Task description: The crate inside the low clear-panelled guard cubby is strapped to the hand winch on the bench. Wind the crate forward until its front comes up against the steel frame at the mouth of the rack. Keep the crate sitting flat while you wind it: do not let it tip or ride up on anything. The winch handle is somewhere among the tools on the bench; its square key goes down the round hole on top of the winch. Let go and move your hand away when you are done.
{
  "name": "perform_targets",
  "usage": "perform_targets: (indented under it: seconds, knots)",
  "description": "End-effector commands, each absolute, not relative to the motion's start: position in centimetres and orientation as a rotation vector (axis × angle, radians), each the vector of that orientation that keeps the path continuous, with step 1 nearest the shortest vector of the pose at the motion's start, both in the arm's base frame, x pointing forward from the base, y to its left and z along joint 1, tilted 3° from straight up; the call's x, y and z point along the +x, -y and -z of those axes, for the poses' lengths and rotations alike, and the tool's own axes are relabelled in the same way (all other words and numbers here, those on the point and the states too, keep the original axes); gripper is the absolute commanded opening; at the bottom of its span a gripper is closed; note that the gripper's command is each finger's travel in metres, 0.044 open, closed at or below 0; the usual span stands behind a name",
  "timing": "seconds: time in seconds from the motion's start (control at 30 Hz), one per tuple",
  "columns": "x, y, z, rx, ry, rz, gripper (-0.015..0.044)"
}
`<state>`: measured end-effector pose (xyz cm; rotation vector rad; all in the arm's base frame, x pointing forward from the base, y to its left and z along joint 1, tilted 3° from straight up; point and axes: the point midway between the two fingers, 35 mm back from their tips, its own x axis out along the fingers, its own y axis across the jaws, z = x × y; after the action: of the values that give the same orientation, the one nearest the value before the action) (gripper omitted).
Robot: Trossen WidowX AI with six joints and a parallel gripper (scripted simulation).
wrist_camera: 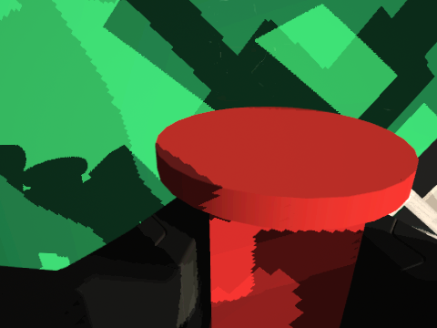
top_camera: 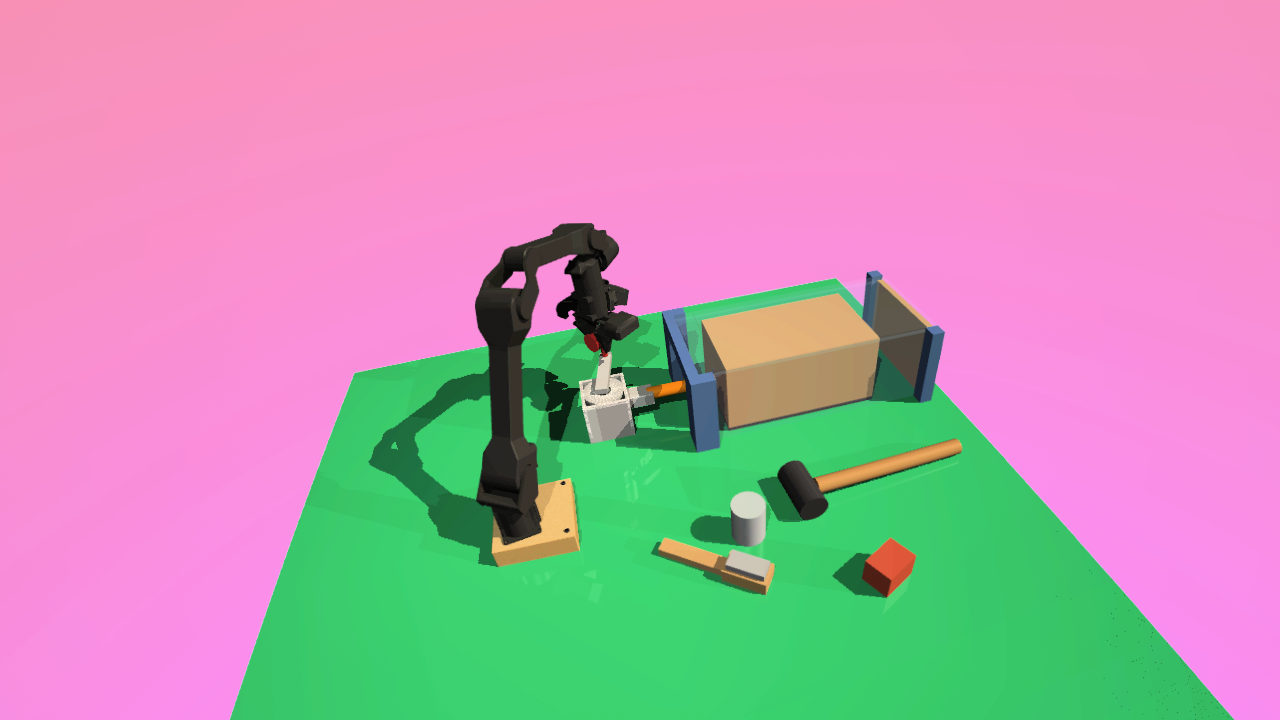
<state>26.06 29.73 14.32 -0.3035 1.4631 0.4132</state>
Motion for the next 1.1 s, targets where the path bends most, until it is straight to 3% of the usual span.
perform_targets:
  seconds: [0.0, 1.07]
  knots:
    - [23.7, -30.3, -14.2, -0.316, -1.494, -0.442, 0.0000]
    - [18.8, -29.6, -14.0, -0.316, -1.499, -0.443, 0.0000]
